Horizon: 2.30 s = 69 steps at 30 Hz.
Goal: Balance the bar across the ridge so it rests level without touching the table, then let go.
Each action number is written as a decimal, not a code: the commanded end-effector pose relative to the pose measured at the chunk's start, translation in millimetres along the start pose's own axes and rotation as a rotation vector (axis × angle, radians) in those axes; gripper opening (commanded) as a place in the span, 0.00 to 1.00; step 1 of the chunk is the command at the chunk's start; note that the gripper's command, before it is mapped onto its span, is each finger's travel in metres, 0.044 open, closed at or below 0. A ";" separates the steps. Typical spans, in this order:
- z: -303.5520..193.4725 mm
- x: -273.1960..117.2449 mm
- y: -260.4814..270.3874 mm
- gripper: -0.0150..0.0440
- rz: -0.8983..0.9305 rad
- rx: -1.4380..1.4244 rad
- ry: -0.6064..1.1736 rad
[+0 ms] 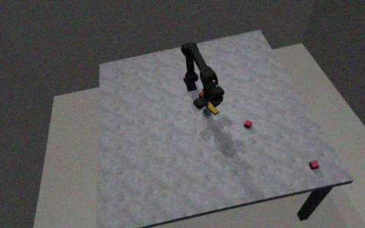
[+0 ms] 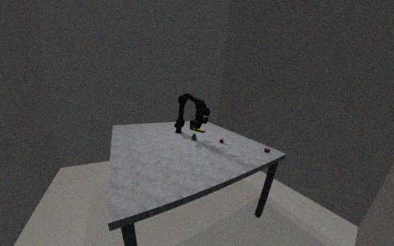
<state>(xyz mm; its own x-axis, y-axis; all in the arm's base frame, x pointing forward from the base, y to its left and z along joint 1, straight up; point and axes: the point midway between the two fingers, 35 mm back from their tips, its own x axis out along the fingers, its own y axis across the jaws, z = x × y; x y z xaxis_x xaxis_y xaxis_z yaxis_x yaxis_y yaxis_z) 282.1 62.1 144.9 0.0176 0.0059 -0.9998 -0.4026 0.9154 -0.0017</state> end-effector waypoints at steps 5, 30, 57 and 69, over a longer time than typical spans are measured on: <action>0.1 10.6 -0.7 0.25 -0.003 0.005 -0.007; -0.8 24.5 -1.5 0.25 -0.004 0.007 -0.007; -0.9 26.7 -1.5 0.25 -0.004 0.007 -0.007; -0.9 27.7 -1.5 0.25 -0.004 0.007 -0.007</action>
<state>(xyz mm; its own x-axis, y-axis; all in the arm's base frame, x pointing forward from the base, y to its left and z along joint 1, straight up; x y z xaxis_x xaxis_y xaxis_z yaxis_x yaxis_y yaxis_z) 281.7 60.7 117.5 0.0234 0.0070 -0.9997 -0.3983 0.9172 -0.0029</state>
